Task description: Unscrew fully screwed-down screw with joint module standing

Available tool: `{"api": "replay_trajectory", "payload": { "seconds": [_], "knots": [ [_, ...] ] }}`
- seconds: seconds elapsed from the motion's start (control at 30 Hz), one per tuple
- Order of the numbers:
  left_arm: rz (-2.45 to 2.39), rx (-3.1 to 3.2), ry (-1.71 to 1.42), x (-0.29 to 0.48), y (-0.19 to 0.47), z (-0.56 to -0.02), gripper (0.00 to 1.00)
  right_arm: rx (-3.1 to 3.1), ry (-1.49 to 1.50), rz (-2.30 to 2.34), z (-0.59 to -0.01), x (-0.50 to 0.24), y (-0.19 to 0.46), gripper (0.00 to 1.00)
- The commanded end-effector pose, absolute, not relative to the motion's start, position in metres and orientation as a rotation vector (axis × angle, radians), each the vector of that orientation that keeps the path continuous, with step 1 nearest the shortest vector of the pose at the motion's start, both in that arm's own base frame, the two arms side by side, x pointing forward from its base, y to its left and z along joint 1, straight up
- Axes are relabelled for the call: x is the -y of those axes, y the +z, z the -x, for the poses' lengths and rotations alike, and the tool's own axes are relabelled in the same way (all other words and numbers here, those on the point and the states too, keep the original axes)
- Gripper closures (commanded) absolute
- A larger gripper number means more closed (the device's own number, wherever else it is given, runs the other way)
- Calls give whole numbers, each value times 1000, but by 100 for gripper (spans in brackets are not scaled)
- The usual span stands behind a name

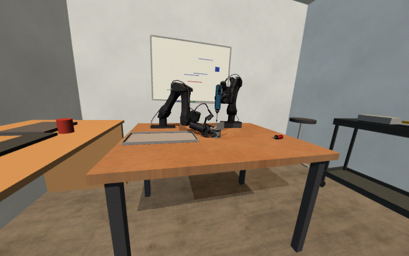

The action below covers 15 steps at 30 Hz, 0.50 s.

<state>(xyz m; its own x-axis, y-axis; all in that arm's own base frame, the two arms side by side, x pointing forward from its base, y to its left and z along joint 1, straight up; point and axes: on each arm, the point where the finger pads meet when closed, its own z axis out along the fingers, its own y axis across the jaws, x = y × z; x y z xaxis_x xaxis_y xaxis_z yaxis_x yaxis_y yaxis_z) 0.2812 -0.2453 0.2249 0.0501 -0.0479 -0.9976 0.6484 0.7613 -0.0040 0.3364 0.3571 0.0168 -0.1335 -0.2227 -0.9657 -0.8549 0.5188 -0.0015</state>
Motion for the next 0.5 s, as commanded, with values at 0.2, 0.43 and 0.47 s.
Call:
{"api": "replay_trajectory", "payload": {
  "seconds": [0.2, 0.43, 0.47],
  "knots": [
    [-460, -1254, -605, 249, 291, -281, 58, -1697, 724, 948, -328, -355, 2, 41],
    [-458, -1255, -603, 248, 292, -281, 58, -1697, 724, 948, -328, -355, 2, 41],
    [-458, -1255, -603, 248, 292, -281, 58, -1697, 724, 948, -328, -355, 2, 41]
  ]
}}
